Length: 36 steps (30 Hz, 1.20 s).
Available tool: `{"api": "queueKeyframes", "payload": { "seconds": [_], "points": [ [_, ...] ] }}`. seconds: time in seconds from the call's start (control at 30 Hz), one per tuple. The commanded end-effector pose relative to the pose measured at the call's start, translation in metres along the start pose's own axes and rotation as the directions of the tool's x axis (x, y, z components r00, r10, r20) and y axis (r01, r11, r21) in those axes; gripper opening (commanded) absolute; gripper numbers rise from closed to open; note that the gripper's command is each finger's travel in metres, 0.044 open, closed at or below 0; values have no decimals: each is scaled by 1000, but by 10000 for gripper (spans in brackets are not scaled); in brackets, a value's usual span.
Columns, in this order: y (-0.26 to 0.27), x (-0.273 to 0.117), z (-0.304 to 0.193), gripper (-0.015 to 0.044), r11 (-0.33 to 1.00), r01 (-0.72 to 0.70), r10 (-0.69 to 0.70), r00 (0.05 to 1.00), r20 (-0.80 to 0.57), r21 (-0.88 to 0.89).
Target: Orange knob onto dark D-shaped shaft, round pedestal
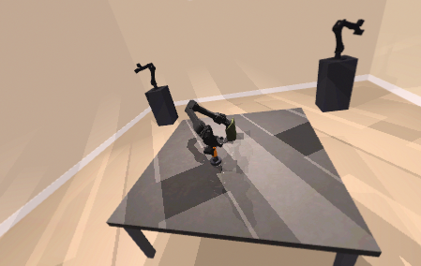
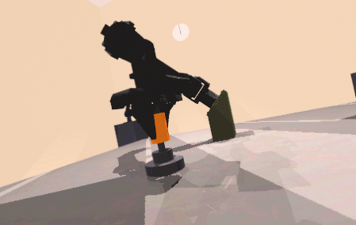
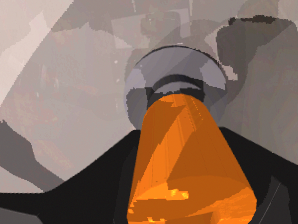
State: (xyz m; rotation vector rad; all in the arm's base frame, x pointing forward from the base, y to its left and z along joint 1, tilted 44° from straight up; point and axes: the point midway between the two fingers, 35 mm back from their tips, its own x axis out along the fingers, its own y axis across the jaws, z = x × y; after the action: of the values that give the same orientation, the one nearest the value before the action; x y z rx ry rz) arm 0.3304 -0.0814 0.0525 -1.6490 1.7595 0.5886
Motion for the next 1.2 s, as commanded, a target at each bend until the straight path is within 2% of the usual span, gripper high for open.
{"api": "queueKeyframes", "payload": {
  "seconds": [0.0, 0.17, 1.17],
  "points": [
    [-1, -4, 0, 0, 999, 8, -8, 1000, 0, -48],
    [-3, -4, 0, 0, 979, 8, -8, 1000, 0, -203],
    [-2, 1, -1, 0, 979, 8, -8, 1000, 0, -203]
  ]
}}
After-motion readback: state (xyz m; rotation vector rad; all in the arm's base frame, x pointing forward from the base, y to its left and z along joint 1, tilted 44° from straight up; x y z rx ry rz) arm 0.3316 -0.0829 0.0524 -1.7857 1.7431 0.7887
